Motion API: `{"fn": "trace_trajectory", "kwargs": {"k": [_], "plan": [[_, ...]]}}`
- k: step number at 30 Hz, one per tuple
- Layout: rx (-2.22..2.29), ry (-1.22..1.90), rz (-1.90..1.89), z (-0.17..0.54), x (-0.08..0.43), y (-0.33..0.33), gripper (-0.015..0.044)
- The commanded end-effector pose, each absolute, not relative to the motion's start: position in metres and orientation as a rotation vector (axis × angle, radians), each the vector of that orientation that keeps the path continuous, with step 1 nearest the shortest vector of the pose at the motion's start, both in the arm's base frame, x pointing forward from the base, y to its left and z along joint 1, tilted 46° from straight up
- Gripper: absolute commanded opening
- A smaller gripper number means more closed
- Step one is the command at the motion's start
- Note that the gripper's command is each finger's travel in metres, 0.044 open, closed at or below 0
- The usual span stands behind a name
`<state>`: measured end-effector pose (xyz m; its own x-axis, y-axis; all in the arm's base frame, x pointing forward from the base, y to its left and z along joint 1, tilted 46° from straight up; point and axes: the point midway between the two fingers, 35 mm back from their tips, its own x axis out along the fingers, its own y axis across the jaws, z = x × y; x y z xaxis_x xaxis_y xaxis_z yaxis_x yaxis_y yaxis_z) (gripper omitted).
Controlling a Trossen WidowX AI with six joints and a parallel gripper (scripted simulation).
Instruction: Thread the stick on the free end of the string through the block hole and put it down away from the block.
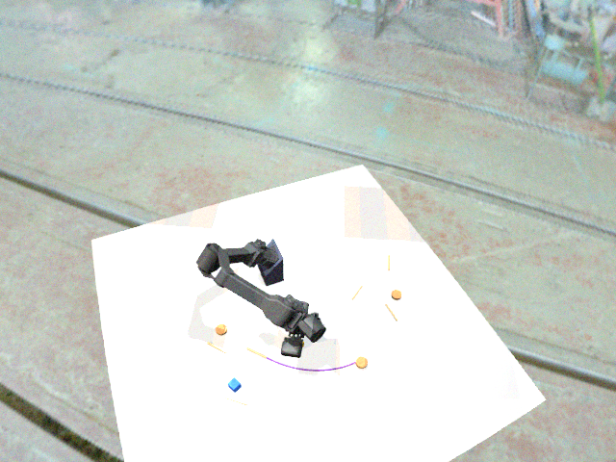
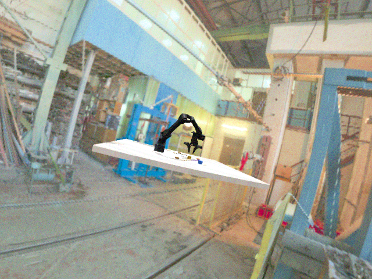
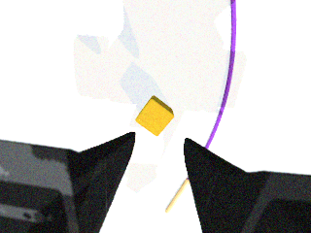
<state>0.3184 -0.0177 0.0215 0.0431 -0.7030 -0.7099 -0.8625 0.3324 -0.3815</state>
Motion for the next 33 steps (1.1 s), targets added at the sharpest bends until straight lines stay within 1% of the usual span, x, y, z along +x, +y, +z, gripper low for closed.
{"fn": "trace_trajectory", "kwargs": {"k": [1, 6, 19, 33], "plan": [[-0.909, 1.565, -0.330, 0.037, 0.320, -0.033, 0.0315], [-0.494, 1.378, -0.704, 0.049, 0.320, -0.045, 0.0440], [0.071, 1.030, -1.126, 0.066, 0.320, -0.062, 0.0440], [0.674, 0.545, -1.466, 0.084, 0.317, -0.079, 0.0440]]}}
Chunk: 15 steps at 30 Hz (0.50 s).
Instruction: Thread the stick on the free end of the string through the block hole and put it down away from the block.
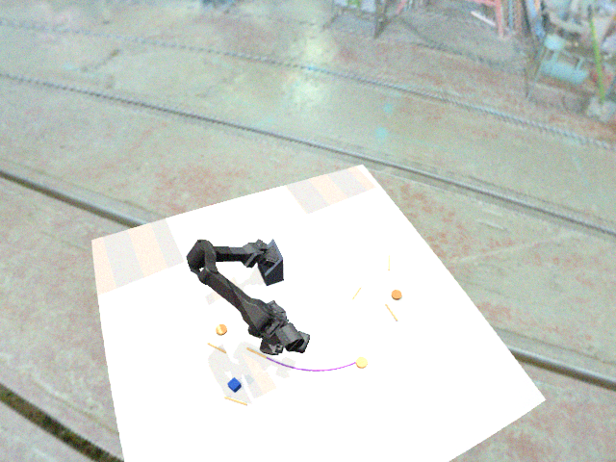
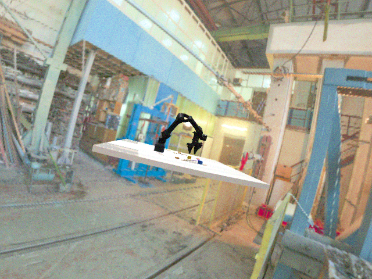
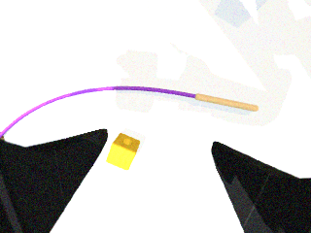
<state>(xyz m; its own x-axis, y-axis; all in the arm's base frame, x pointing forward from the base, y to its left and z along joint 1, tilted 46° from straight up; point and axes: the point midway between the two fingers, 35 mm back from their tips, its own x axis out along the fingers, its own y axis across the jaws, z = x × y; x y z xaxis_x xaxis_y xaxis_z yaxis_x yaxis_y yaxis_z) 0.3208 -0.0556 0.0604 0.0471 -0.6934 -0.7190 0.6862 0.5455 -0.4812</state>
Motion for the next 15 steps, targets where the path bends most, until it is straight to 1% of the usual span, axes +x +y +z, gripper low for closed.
{"fn": "trace_trajectory", "kwargs": {"k": [1, 15], "plan": [[0.716, 0.507, -1.486, 0.085, 0.316, -0.080, 0.0440], [1.260, -0.051, -1.670, 0.098, 0.313, -0.093, 0.0440]]}}
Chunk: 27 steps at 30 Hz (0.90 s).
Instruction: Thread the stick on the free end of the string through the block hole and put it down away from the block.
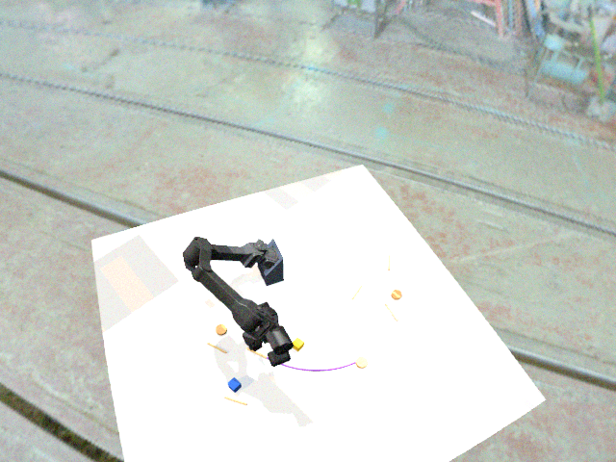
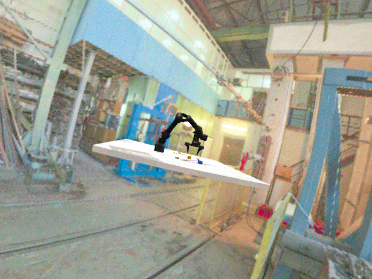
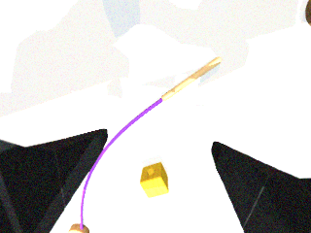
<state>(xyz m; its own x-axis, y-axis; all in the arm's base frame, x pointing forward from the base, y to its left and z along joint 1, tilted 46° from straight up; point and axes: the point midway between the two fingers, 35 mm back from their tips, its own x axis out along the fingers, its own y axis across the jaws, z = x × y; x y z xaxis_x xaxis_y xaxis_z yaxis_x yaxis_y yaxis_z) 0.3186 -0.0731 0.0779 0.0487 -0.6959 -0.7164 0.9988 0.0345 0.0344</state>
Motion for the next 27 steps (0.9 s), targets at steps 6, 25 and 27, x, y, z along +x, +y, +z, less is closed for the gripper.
{"fn": "trace_trajectory", "kwargs": {"k": [6, 25, 27], "plan": [[1.261, -0.053, -1.670, 0.0981, 0.3128, -0.0930, 0.0440], [1.261, -0.053, -1.670, 0.0981, 0.3128, -0.0930, 0.0309], [1.261, -0.053, -1.670, 0.0981, 0.3128, -0.0930, 0.0256]]}}
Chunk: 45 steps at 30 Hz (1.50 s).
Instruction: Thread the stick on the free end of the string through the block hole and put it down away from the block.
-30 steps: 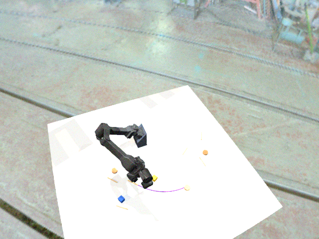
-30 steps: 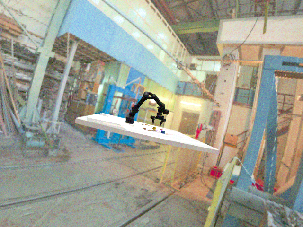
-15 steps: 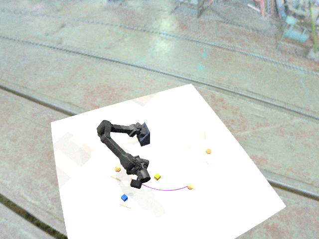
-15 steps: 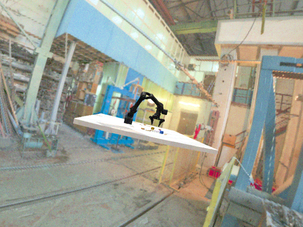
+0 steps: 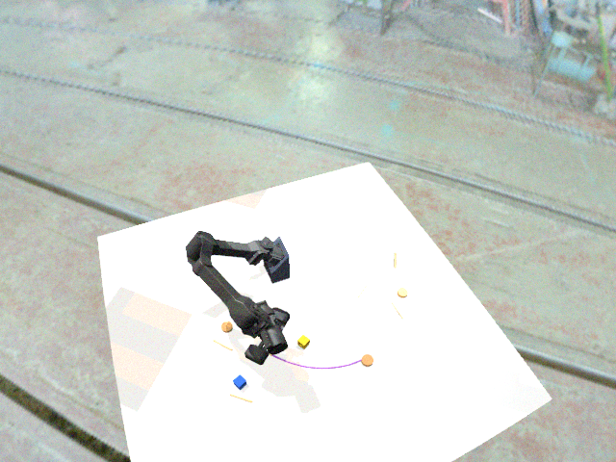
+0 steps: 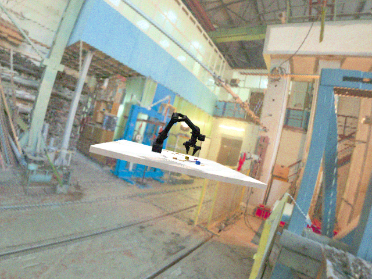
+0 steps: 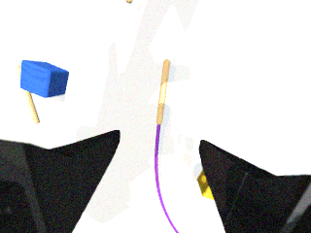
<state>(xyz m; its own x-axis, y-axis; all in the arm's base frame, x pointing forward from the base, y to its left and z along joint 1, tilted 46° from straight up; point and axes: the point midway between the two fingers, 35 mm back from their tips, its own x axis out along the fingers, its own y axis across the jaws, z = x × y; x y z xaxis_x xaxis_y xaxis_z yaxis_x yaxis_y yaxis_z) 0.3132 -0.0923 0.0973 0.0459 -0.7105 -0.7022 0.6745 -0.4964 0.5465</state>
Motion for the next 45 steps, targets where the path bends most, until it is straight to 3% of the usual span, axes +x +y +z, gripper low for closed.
{"fn": "trace_trajectory", "kwargs": {"k": [1, 5, 45], "plan": [[1.261, -0.053, -1.670, 0.098, 0.313, -0.093, 0.0230], [1.261, -0.053, -1.670, 0.098, 0.313, -0.093, 0.0125], [1.261, -0.053, -1.670, 0.067, 0.316, -0.125, 0.0124]]}}
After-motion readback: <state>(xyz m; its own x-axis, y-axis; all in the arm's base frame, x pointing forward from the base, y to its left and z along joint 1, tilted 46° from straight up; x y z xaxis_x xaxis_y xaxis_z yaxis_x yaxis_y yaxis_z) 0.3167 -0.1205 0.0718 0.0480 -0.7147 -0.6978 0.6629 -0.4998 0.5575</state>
